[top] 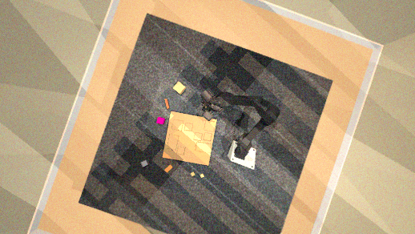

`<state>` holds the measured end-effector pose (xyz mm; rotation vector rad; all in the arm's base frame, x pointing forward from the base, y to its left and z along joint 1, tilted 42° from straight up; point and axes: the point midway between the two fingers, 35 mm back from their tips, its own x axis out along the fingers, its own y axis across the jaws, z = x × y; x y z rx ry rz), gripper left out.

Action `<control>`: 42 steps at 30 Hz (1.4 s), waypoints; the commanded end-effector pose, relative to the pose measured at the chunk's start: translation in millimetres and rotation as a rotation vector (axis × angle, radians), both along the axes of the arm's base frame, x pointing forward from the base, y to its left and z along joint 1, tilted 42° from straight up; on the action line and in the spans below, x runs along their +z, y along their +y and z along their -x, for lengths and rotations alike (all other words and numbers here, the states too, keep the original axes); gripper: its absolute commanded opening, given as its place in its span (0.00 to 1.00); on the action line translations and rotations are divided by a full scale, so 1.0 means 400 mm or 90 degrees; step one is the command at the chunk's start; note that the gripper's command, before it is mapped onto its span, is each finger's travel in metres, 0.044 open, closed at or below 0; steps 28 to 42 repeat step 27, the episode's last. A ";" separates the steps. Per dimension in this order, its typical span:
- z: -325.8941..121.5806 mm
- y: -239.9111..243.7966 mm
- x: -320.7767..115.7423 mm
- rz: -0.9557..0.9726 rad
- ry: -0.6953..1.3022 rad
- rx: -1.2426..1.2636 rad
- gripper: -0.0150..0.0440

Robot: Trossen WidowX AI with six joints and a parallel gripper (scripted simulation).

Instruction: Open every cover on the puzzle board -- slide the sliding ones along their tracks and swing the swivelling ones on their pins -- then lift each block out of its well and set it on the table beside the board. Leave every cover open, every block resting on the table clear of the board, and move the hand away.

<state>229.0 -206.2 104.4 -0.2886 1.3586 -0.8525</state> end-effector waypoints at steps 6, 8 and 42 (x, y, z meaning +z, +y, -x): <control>-0.009 0.039 0.041 -0.002 -0.003 -0.001 1.00; -0.010 0.050 0.052 -0.003 -0.003 -0.001 1.00; -0.024 0.143 0.126 -0.012 -0.007 0.024 1.00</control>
